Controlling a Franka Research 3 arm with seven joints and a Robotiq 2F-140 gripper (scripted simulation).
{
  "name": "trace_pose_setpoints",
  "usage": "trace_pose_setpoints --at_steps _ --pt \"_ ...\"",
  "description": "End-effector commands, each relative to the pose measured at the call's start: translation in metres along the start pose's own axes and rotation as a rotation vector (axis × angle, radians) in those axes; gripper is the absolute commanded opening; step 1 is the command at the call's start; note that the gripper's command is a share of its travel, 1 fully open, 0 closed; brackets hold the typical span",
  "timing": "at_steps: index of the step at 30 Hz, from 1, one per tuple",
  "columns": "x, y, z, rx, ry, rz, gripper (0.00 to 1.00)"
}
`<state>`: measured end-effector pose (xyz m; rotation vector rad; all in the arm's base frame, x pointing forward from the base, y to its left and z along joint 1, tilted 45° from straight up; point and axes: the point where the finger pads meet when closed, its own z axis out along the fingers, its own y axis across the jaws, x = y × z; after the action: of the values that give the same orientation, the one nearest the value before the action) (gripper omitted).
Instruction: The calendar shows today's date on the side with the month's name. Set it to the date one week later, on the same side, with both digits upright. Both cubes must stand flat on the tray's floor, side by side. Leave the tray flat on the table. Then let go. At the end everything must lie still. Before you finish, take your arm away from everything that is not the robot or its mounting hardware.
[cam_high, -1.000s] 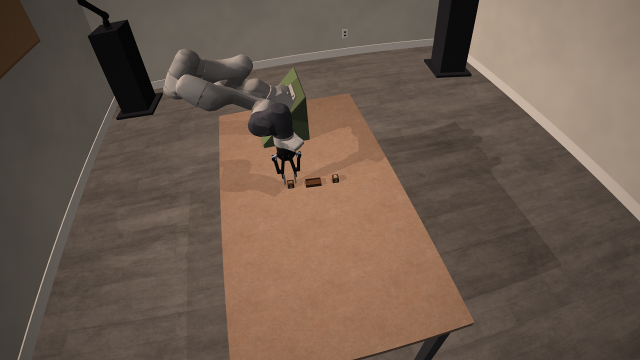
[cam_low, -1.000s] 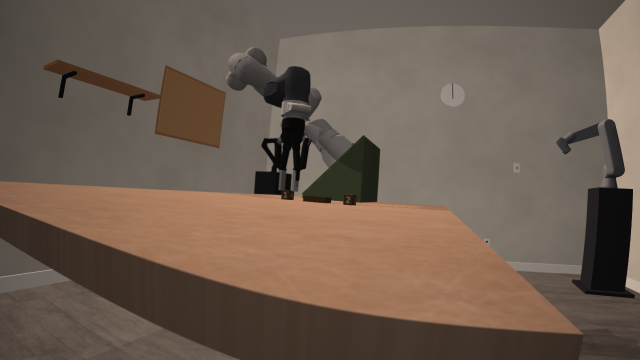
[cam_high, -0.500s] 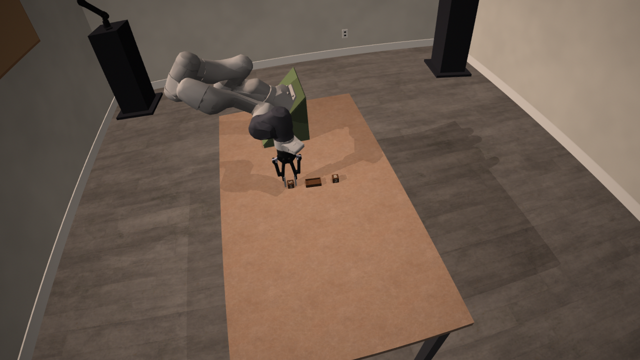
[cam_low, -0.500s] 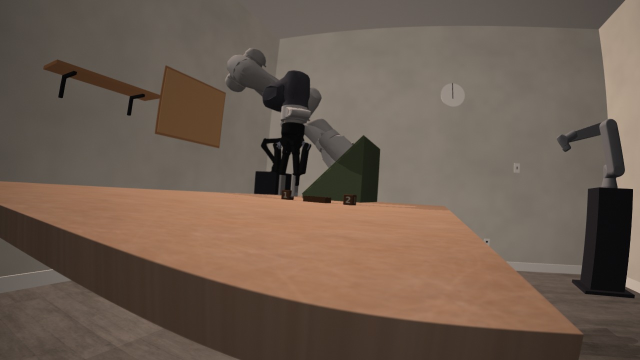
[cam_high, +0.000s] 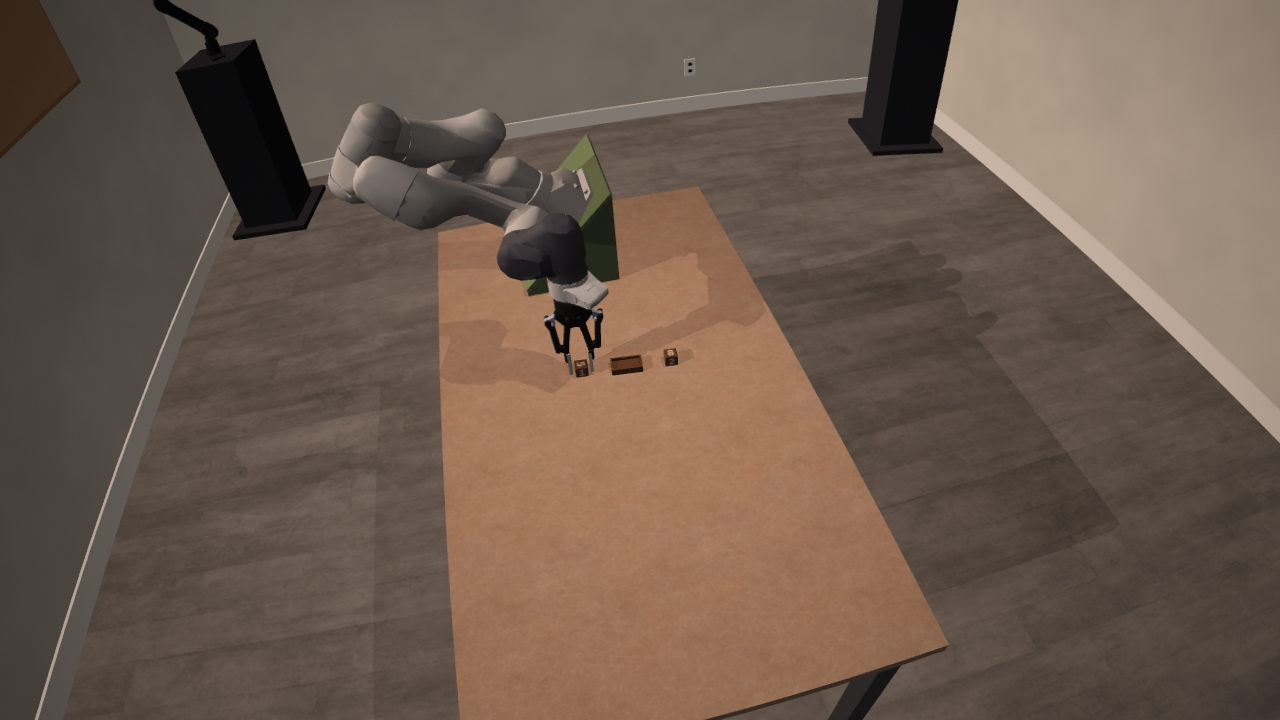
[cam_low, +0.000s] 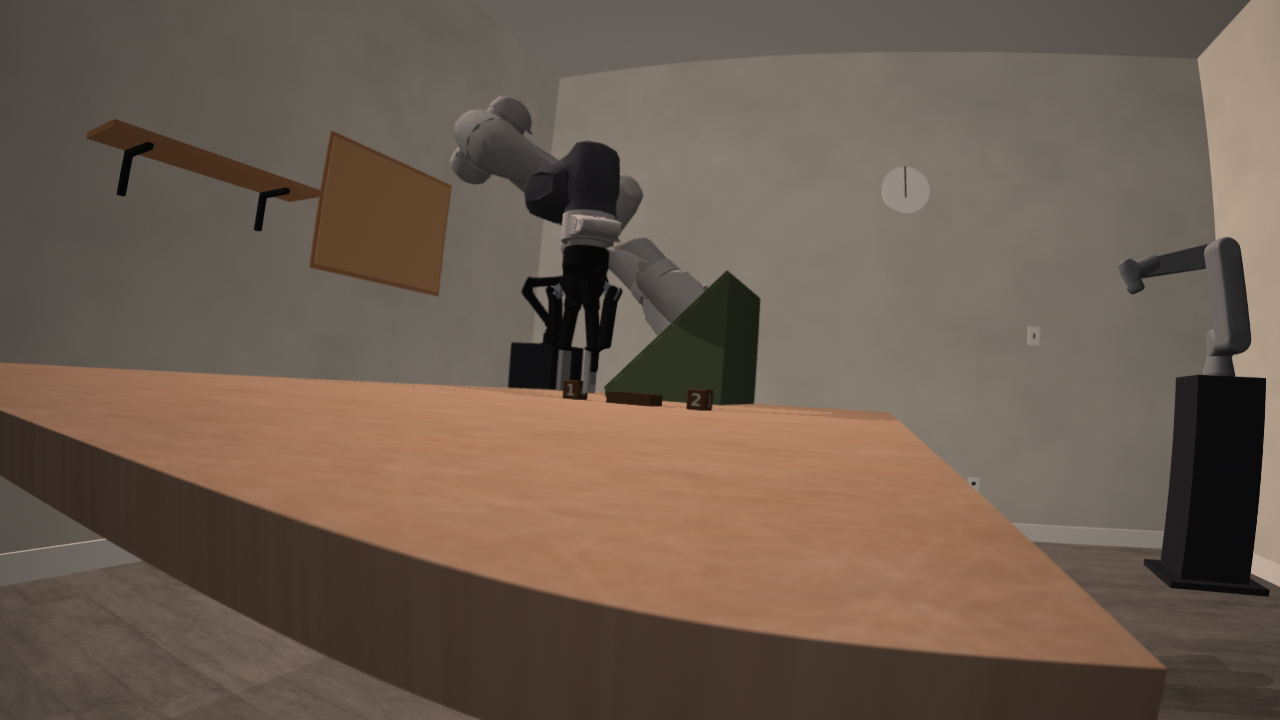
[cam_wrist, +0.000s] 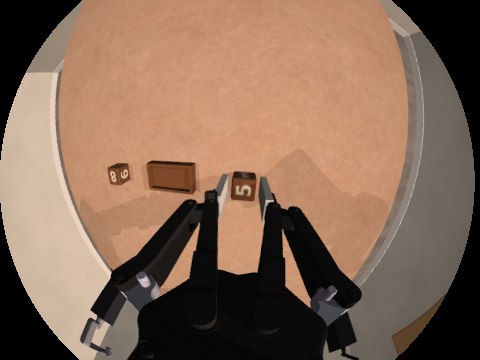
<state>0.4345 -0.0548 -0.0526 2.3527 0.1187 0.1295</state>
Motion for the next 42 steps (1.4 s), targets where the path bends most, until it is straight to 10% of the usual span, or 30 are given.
trace_pose_setpoints --at_steps 1,42 --pt "0.0012 -0.0003 0.0009 0.003 0.001 0.010 0.28" --pt "0.0012 -0.0003 0.0009 0.003 0.001 0.010 0.16"
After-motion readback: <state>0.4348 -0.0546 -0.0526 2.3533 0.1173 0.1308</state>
